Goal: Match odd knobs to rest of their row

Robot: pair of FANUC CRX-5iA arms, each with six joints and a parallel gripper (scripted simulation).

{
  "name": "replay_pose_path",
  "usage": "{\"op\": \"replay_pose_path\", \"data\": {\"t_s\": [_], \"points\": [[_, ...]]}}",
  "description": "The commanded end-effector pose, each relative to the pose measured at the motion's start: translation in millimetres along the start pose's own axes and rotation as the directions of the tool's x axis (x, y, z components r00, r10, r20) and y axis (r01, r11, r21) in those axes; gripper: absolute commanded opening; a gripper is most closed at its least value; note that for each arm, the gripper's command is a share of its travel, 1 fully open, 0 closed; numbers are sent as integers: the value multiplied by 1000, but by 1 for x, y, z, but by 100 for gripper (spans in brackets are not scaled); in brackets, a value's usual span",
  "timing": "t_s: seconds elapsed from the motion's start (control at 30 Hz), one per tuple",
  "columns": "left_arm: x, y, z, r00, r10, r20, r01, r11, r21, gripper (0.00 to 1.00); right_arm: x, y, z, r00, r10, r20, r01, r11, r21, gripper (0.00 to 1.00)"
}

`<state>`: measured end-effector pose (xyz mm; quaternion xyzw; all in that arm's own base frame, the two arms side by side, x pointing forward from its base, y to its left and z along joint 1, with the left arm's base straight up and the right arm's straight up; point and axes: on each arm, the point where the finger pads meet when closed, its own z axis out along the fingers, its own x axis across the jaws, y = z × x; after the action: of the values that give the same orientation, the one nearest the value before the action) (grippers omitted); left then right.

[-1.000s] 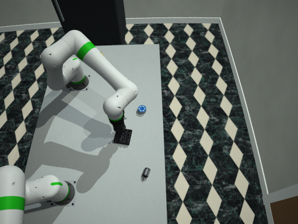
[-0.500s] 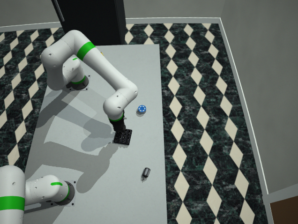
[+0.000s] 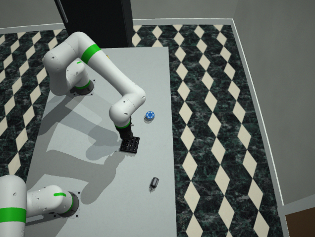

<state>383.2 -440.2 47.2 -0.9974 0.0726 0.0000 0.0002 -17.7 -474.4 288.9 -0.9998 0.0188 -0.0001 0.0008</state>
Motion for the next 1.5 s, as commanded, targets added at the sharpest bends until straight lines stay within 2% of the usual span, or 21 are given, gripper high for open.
{"op": "replay_pose_path", "data": {"t_s": [0.0,0.6,1.0,1.07,1.27,1.47], "points": [[1,0,-1,1000,-8,-1,8,1000,-2,30,0,0,-1,1000,0,0,0,1000,-2,100],[1,0,-1,985,-174,-1,174,985,-2,30,0,0,-1,1000,0,0,0,1000,-2,100],[1,0,-1,914,-406,-1,406,914,-2,30,0,0,-1,1000,0,0,0,1000,-2,100],[1,0,-1,914,-406,-1,406,914,-2,30,0,0,-1,1000,0,0,0,1000,-2,100],[1,0,-1,843,-538,0,538,843,-2,30,0,0,-1,1000,0,0,0,1000,-2,100],[1,0,-1,747,-665,0,665,747,-2,30,0,0,-1,1000,0,0,0,1000,-2,100]]}}
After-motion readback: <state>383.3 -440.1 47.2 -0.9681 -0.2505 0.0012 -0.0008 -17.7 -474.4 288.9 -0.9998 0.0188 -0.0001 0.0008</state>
